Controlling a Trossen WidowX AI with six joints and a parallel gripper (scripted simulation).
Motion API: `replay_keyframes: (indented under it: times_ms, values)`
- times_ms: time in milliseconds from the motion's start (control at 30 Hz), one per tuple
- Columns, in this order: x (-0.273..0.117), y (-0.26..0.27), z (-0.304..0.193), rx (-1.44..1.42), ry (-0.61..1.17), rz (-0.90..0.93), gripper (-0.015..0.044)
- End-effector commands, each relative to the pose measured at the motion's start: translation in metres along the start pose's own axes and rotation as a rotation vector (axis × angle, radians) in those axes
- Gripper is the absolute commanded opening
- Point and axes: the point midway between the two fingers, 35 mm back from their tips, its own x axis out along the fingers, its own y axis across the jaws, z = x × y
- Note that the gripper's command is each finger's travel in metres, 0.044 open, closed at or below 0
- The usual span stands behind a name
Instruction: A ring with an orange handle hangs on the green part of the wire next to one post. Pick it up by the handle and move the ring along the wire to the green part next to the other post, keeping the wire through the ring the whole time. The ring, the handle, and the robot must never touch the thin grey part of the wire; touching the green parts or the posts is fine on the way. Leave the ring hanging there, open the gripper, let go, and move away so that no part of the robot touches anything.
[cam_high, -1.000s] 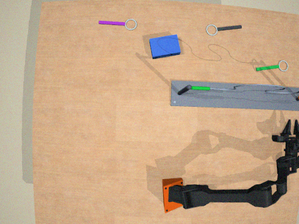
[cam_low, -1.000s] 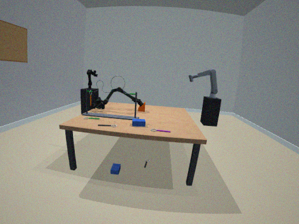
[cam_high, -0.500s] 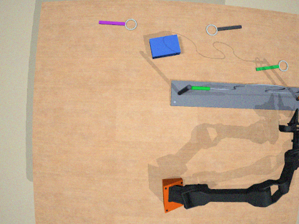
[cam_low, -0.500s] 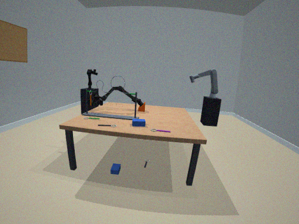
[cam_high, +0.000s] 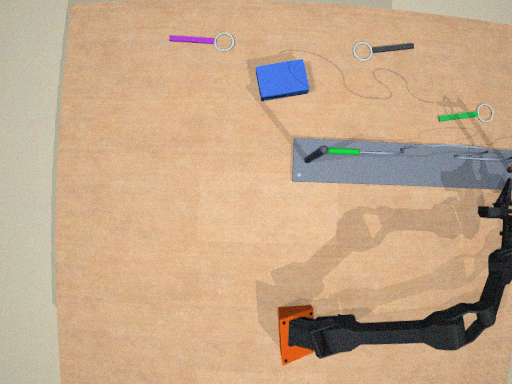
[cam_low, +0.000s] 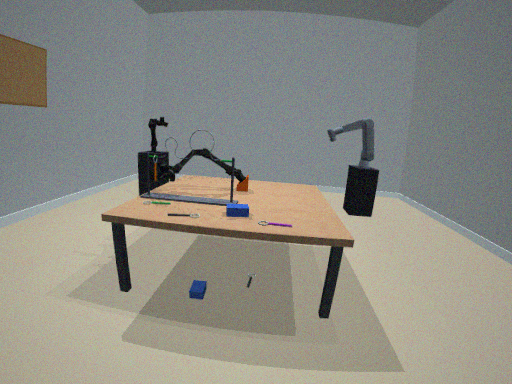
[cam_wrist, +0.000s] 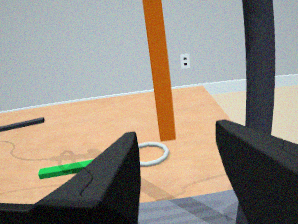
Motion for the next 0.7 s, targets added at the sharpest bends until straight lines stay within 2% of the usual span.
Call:
replay_keyframes:
  times_ms: [0,667]
  values:
    - [0.008,0.0,-0.004,0.002,0.004,-0.001,0.016]
    - [0.039,0.0,-0.004,0.003,0.003,-0.003,0.016]
